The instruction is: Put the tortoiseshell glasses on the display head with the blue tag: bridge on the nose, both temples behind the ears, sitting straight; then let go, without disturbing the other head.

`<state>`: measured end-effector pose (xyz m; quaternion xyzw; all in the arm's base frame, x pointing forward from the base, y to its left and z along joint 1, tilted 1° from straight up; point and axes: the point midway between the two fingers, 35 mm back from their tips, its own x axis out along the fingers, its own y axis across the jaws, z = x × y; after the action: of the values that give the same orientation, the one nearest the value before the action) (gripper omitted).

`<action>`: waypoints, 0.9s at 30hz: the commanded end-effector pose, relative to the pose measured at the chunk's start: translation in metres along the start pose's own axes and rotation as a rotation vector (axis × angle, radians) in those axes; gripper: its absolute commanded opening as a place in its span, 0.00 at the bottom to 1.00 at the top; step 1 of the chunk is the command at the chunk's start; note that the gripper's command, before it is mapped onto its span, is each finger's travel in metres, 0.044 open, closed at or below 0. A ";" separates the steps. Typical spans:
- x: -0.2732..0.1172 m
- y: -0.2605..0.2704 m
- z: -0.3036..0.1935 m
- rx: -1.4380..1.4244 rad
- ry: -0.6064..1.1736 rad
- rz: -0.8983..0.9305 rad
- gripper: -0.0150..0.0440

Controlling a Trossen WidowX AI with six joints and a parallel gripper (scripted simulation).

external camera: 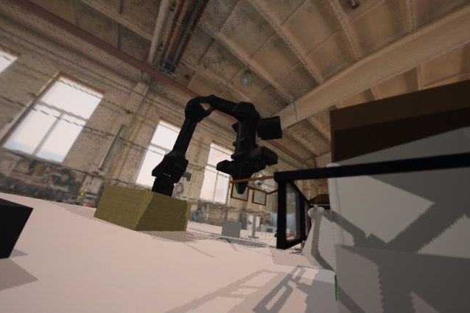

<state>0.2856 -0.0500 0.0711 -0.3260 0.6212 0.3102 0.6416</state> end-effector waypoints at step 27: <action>-0.001 0.097 0.115 0.253 -0.008 0.006 0.25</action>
<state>0.2805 0.0833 0.0702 -0.2494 0.6511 0.2436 0.6742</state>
